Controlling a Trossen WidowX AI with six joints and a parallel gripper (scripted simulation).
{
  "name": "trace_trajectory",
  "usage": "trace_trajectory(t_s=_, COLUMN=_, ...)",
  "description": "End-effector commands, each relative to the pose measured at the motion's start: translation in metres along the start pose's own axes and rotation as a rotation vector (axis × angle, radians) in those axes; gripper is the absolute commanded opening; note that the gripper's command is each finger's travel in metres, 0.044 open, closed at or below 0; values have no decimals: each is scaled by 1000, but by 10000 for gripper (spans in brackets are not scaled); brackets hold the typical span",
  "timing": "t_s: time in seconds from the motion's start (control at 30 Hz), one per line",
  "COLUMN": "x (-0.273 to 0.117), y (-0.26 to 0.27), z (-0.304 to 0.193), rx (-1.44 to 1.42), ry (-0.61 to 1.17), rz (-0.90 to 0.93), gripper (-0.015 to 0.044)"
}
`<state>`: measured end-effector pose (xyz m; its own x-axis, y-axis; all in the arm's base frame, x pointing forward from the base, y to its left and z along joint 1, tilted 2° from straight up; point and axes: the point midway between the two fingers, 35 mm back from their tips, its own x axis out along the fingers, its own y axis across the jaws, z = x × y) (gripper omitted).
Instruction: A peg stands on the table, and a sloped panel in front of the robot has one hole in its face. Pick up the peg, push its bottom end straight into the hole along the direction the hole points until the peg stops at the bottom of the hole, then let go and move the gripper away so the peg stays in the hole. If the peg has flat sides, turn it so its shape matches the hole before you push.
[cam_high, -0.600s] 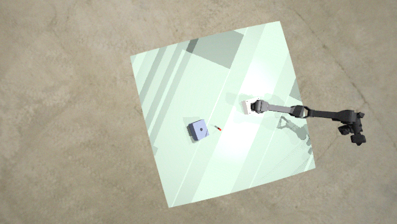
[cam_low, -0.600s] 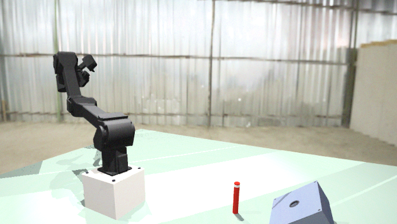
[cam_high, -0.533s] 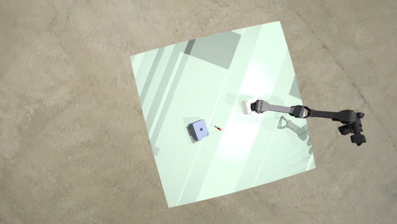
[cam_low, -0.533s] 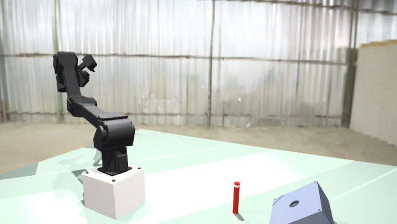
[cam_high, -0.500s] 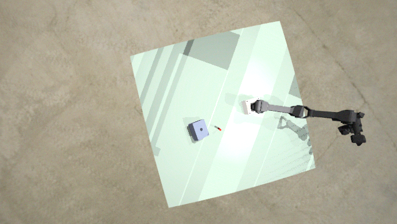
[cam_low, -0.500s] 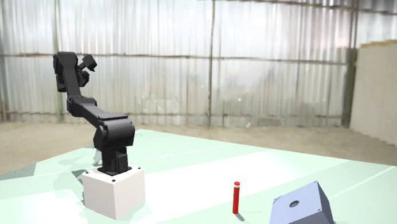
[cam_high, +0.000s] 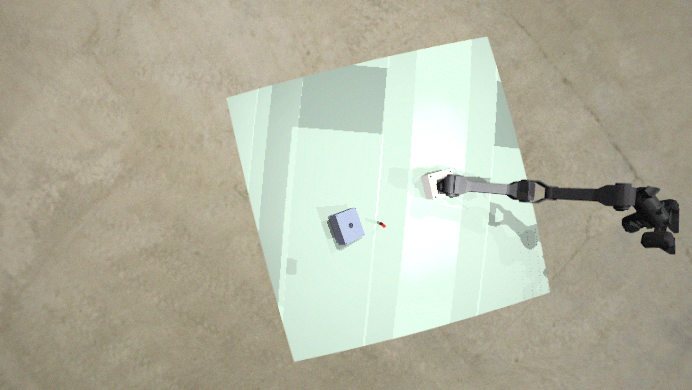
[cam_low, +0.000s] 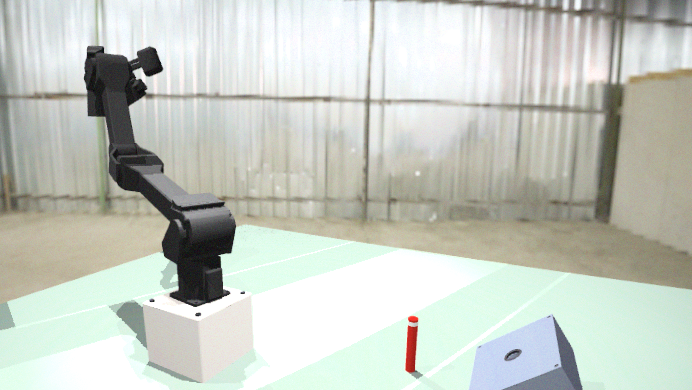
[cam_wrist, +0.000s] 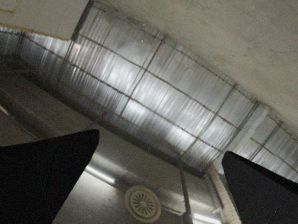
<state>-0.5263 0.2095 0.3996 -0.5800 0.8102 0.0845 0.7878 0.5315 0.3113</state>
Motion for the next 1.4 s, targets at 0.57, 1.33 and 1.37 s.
trace_trajectory(t_s=0.57, x=-141, y=149, z=-200, rx=538, ry=603, rz=21, gripper=440)
trace_trajectory(t_s=1.33, x=-306, y=320, z=-265, rx=897, ry=1130, rz=47, gripper=440)
trace_trajectory(t_s=1.37, x=-315, y=331, z=-264, rx=922, ry=1156, rz=55, gripper=440)
